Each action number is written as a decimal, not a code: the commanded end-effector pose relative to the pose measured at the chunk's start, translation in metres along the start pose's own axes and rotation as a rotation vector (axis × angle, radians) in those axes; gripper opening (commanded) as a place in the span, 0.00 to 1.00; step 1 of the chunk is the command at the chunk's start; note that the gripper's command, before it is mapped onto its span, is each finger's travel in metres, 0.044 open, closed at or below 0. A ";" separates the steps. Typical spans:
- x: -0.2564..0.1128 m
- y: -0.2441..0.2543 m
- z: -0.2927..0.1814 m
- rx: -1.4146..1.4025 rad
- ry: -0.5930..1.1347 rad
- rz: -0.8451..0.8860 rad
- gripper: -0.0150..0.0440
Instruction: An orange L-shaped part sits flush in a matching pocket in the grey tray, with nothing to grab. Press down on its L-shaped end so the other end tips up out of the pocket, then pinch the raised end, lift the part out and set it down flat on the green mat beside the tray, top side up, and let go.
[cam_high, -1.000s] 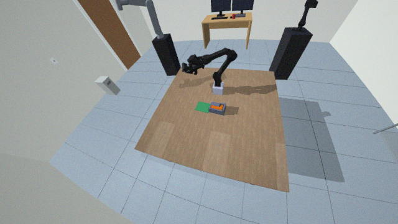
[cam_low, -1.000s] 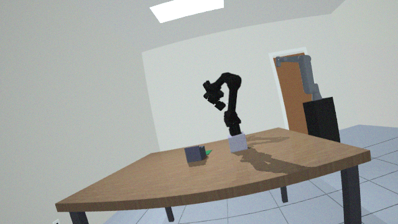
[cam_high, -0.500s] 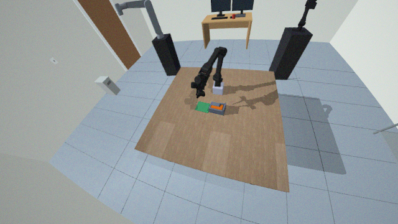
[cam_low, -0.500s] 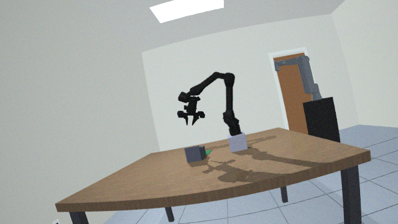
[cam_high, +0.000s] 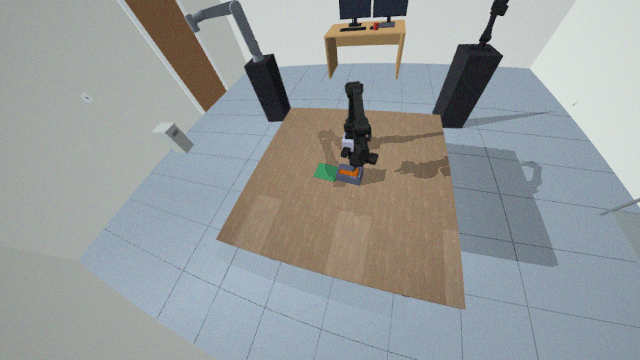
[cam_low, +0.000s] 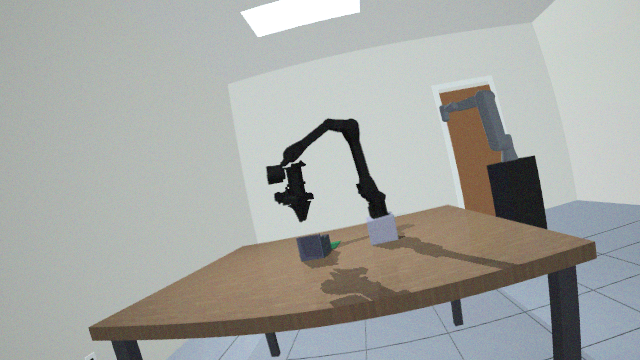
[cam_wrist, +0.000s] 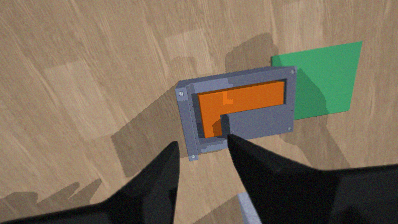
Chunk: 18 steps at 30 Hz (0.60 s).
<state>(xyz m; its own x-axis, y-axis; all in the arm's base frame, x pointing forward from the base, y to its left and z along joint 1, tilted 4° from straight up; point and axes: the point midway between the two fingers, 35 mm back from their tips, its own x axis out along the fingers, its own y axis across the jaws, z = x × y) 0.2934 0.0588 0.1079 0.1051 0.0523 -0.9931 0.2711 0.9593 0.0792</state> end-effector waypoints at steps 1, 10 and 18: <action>0.001 0.008 -0.006 -0.054 0.032 0.003 0.56; 0.065 0.009 -0.007 -0.054 0.033 0.003 0.56; 0.076 0.008 -0.008 -0.054 0.033 0.003 0.56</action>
<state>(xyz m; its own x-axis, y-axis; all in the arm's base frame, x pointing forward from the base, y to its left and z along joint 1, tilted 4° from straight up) 0.2936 0.0715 0.0332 0.0636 0.0556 -0.9964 0.2173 0.9737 0.0682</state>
